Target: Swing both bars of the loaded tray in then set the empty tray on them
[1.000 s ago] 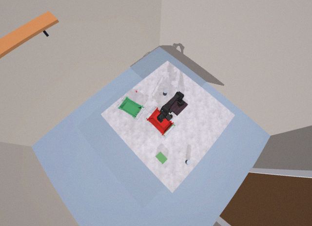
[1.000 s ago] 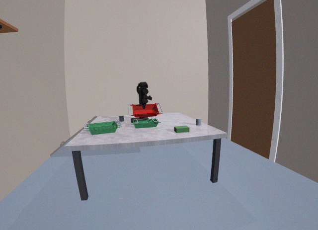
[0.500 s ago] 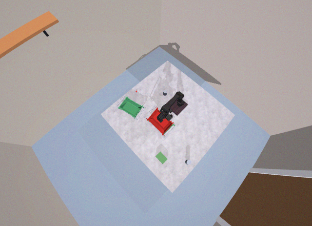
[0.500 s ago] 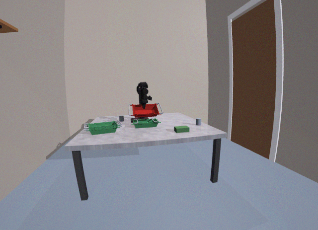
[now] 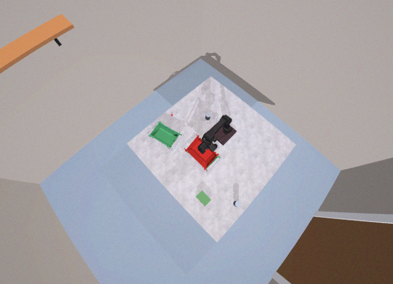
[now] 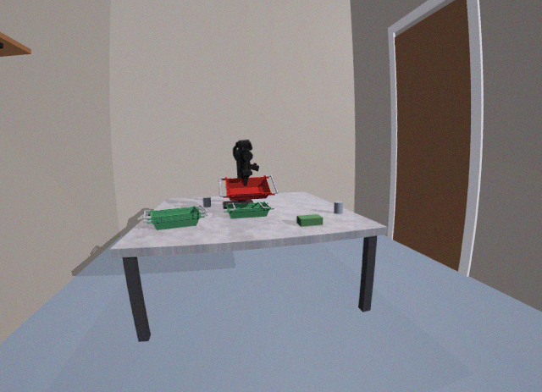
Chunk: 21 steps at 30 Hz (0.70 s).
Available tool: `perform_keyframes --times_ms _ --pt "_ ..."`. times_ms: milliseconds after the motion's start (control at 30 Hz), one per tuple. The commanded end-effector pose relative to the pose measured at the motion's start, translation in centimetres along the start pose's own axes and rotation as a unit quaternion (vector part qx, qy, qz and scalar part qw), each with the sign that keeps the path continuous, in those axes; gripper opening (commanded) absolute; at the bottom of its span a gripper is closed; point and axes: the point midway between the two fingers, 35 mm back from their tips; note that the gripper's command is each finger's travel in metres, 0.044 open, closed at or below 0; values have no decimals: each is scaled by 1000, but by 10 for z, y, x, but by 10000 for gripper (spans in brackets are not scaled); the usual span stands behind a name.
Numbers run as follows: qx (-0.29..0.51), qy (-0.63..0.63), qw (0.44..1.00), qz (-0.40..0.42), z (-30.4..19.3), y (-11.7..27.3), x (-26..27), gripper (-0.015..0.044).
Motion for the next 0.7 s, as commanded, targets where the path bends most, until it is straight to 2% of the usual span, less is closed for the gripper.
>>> perform_keyframes --times_ms 0,667 --pt "-1 1 1000 -10 0 1 -1 0" --pt "-1 1 1000 -10 0 -24 -2 0"
Point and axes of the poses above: the point midway between the two fingers, 35 mm back from their tips, its own y axis back along the fingers, its own x axis across the jaws, z = x × y, and after that the axes turned 9 degrees about -y, right-handed
